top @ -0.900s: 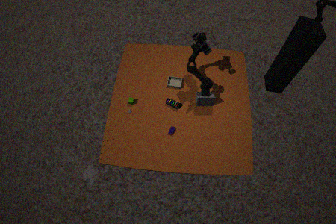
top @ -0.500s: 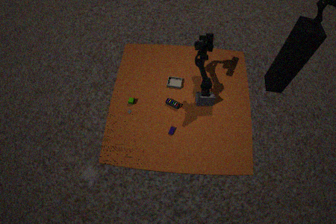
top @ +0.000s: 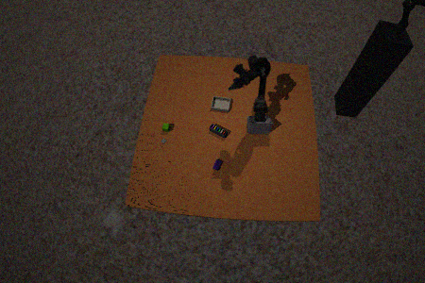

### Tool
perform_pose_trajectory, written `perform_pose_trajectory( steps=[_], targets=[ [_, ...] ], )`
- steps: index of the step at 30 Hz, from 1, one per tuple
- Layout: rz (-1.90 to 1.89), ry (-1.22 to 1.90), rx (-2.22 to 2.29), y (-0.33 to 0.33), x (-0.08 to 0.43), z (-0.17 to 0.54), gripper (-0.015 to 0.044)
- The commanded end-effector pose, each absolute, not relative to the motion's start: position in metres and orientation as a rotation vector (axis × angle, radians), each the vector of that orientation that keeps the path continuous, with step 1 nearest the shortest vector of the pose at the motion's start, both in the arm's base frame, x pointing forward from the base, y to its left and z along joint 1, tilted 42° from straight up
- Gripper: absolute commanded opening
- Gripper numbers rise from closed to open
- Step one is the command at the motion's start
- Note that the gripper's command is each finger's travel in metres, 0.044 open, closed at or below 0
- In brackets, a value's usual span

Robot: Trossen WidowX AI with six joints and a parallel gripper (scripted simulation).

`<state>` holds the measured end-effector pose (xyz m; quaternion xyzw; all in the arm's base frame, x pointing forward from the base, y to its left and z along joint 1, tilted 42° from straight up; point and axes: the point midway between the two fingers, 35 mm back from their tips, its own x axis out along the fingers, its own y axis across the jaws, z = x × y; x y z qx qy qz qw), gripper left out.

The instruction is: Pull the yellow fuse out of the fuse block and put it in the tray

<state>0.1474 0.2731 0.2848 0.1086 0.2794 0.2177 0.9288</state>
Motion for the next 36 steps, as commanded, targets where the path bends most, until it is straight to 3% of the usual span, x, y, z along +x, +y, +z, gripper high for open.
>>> perform_pose_trajectory(
  steps=[1,16,25,36],
  targets=[
    [0.318,0.613,-0.164,0.266,0.197,0.23,0.0064],
    [0.162,1.085,-1.112,0.161,0.297,0.074,0.0064],
    [0.342,1.568,-1.499,0.06,0.297,-0.01,0.0064],
    [0.363,1.599,-1.515,0.055,0.3,-0.015,0.0064]
  ],
)
